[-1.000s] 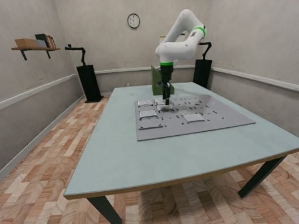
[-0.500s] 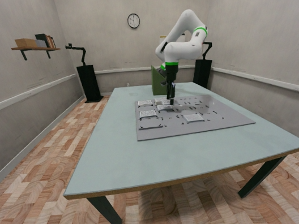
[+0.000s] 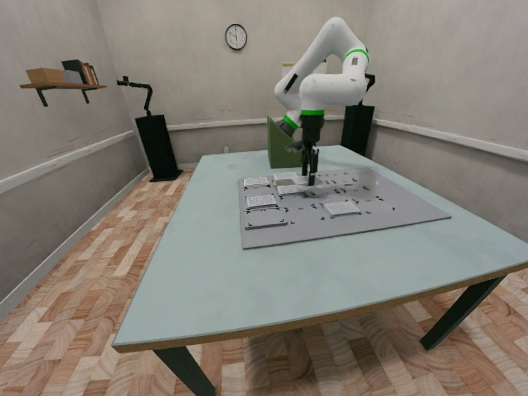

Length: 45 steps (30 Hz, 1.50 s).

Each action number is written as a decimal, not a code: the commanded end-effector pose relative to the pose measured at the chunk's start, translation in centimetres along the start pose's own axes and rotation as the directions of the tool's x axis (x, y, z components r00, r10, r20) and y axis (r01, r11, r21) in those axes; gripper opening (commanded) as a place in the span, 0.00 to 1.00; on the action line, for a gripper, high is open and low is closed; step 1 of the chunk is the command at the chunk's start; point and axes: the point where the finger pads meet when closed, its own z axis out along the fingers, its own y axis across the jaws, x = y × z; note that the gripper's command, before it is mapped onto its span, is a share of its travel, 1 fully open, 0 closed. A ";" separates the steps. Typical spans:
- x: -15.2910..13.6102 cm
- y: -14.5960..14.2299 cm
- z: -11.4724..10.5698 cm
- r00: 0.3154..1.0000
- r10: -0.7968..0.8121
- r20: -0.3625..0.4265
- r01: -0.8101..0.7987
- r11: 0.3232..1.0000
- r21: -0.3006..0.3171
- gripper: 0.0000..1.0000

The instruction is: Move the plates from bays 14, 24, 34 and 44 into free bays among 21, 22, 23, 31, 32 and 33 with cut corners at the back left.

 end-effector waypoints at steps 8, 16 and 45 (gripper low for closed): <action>-2.3 -0.6 -0.1 1.000 0.000 -0.001 0.000 1.000 0.001 0.10; -3.9 -0.9 -0.1 1.000 0.000 -0.001 0.000 1.000 0.001 0.10; -10.9 -2.4 -0.1 1.000 0.000 -0.001 0.000 1.000 0.001 0.10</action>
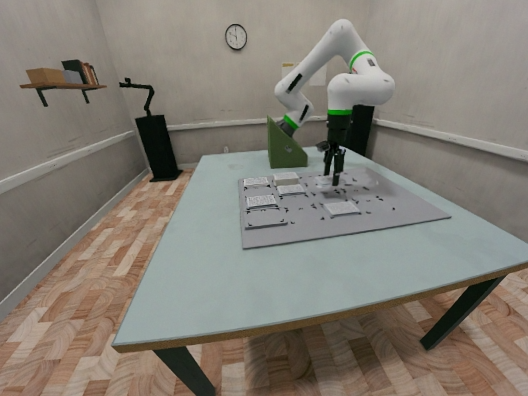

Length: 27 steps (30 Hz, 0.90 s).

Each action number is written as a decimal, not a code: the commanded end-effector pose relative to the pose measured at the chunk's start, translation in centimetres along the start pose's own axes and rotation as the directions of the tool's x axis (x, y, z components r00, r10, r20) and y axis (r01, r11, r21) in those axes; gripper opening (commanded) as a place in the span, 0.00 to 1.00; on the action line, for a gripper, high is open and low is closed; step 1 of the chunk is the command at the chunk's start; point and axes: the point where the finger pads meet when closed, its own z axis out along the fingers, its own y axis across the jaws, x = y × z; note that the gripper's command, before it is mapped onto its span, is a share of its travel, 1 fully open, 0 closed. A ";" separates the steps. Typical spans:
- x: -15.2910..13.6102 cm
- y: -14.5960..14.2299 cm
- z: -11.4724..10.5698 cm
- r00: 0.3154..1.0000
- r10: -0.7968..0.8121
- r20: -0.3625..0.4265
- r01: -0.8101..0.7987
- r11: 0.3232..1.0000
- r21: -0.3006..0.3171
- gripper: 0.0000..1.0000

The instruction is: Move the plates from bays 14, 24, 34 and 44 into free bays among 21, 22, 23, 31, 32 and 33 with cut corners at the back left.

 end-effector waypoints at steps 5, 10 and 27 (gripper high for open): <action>-1.2 -0.3 -0.1 1.000 0.000 -0.001 0.000 1.000 0.002 0.10; -2.6 -0.6 -0.1 1.000 0.000 -0.001 0.000 1.000 0.002 0.10; -6.5 -1.5 -0.1 1.000 0.000 -0.001 0.000 1.000 0.002 0.10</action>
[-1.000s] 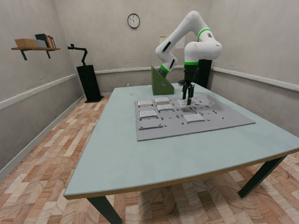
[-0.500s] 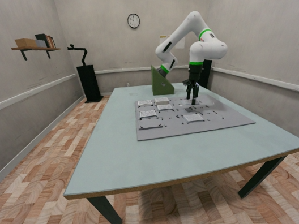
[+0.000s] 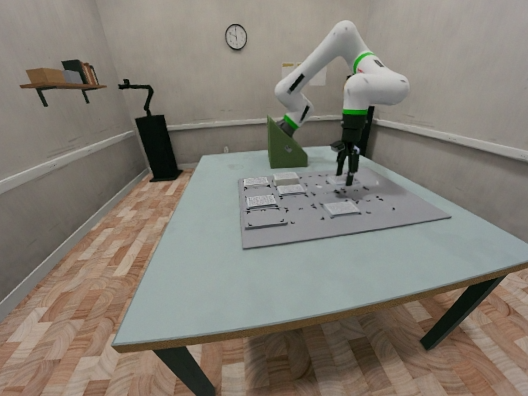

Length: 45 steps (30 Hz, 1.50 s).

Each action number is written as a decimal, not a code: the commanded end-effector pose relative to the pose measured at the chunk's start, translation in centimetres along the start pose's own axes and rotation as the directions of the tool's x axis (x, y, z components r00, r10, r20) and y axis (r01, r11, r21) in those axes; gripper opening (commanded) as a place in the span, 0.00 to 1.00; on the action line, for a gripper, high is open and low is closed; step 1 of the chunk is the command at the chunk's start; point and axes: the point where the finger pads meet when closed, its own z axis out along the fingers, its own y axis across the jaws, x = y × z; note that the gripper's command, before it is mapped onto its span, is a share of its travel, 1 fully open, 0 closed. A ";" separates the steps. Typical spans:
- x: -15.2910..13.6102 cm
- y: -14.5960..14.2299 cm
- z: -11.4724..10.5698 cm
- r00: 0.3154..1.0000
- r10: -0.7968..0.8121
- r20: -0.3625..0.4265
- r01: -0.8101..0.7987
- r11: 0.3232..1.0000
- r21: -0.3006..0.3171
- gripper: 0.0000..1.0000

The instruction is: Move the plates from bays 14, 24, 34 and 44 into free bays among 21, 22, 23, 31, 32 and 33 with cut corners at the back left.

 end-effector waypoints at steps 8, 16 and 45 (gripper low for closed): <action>-2.6 -0.6 -0.1 1.000 0.000 -0.001 0.000 1.000 0.002 0.10; -4.1 -1.0 -0.1 1.000 0.000 -0.001 0.000 1.000 0.002 0.10; -9.7 -2.2 -0.1 1.000 -0.001 -0.001 0.001 1.000 0.002 0.10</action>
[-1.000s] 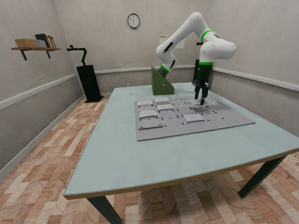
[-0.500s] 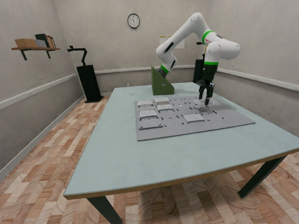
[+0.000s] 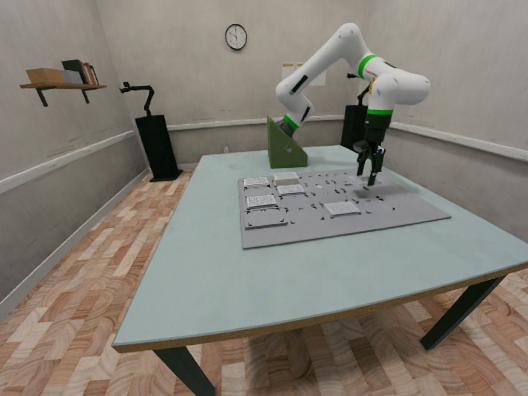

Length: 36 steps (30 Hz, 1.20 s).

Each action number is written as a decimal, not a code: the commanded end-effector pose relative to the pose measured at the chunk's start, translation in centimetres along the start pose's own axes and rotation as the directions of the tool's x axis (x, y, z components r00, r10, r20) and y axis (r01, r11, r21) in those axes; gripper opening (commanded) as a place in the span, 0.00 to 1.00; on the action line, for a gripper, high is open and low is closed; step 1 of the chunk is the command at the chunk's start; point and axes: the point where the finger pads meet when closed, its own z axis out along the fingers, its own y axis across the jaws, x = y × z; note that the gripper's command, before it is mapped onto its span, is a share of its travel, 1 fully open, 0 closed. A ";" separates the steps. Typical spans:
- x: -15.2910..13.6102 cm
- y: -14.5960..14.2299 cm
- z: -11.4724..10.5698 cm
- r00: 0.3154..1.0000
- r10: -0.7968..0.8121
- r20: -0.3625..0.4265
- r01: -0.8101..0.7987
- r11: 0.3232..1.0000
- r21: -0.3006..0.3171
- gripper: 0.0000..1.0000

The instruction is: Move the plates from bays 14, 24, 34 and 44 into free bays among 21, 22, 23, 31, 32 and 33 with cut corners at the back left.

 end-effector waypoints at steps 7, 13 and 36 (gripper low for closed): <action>0.1 -0.1 0.1 1.000 0.000 0.000 0.000 1.000 0.002 0.10; 0.1 -0.1 0.9 1.000 0.000 0.000 0.000 1.000 0.002 0.10; 0.1 -0.1 3.5 1.000 0.000 0.000 0.000 1.000 0.002 0.10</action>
